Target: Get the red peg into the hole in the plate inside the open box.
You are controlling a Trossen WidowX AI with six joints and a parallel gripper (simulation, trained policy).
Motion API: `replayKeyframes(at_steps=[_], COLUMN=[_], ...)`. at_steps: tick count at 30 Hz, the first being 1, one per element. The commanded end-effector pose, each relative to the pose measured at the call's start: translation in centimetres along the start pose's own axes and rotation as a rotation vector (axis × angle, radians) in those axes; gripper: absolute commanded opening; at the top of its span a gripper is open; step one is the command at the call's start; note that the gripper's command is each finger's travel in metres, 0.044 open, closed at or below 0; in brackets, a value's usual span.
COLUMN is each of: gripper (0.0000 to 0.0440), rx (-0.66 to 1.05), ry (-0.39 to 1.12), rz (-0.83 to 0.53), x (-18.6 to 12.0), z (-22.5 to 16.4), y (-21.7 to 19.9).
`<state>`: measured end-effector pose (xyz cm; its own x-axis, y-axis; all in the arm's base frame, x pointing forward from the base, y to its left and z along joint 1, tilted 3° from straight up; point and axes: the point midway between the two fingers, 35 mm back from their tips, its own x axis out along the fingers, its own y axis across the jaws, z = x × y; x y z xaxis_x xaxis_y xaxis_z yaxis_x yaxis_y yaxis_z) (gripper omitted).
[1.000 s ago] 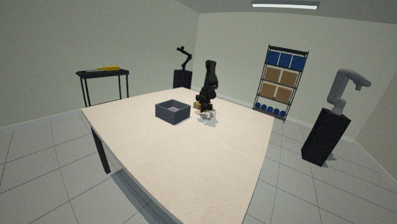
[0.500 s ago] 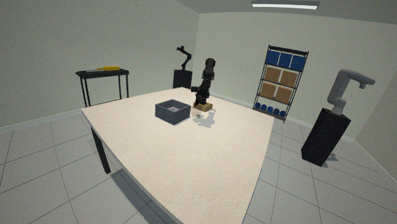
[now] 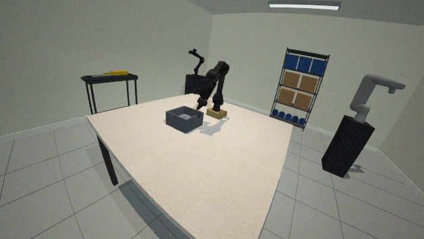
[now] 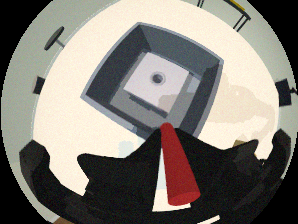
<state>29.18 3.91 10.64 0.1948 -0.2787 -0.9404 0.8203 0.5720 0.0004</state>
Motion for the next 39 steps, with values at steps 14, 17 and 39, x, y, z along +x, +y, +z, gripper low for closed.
replayKeyframes(at_steps=[14,17,39], gripper=[0.0000,0.0000,0.0315], rx=[-0.032,-0.054,-0.155], ry=[0.008,0.022,0.144], rz=[0.001,0.005,0.041], x=[4.6,5.5,8.8], z=[5.8,6.3,8.7], y=[0.4,0.4,2.1])
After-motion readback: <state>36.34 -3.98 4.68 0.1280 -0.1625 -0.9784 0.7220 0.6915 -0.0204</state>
